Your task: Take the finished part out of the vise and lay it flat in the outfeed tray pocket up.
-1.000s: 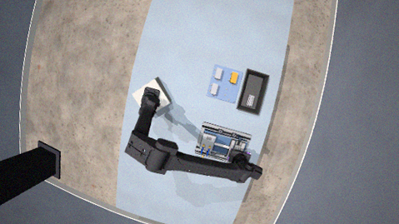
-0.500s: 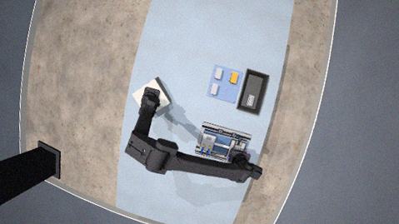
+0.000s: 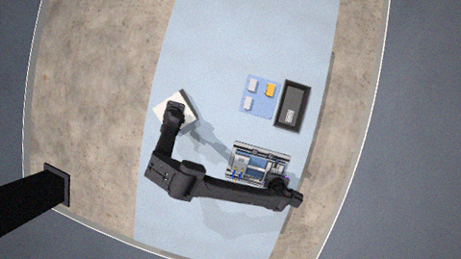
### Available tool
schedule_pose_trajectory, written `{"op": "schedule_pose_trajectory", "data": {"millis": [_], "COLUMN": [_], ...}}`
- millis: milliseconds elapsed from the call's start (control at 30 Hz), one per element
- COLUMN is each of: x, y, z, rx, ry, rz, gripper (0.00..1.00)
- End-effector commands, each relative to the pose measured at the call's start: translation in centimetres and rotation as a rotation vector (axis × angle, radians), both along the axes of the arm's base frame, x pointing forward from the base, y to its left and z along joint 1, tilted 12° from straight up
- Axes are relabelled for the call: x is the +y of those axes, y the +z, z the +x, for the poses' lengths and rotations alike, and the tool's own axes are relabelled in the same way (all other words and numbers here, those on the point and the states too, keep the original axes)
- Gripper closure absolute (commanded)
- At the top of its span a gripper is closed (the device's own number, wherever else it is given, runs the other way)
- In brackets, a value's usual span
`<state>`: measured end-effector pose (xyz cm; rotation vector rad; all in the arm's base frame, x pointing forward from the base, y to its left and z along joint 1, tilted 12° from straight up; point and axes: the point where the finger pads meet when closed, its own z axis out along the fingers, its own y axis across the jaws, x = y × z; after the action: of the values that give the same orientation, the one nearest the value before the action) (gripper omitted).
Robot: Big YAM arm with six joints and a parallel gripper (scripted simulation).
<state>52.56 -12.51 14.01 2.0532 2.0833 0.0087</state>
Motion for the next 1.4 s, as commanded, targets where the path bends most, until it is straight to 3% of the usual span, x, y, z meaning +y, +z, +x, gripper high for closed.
{"op": "schedule_pose_trajectory", "data": {"millis": [0, 1367], "x": [-0.58, -0.67], "y": [-0.27, -0.54], "z": [0.48, 0.55], "rx": [-0.009, -0.010], "ry": [0.006, 0.006], "rz": [-0.002, -0.002], "gripper": [0.36, 0.36]}}
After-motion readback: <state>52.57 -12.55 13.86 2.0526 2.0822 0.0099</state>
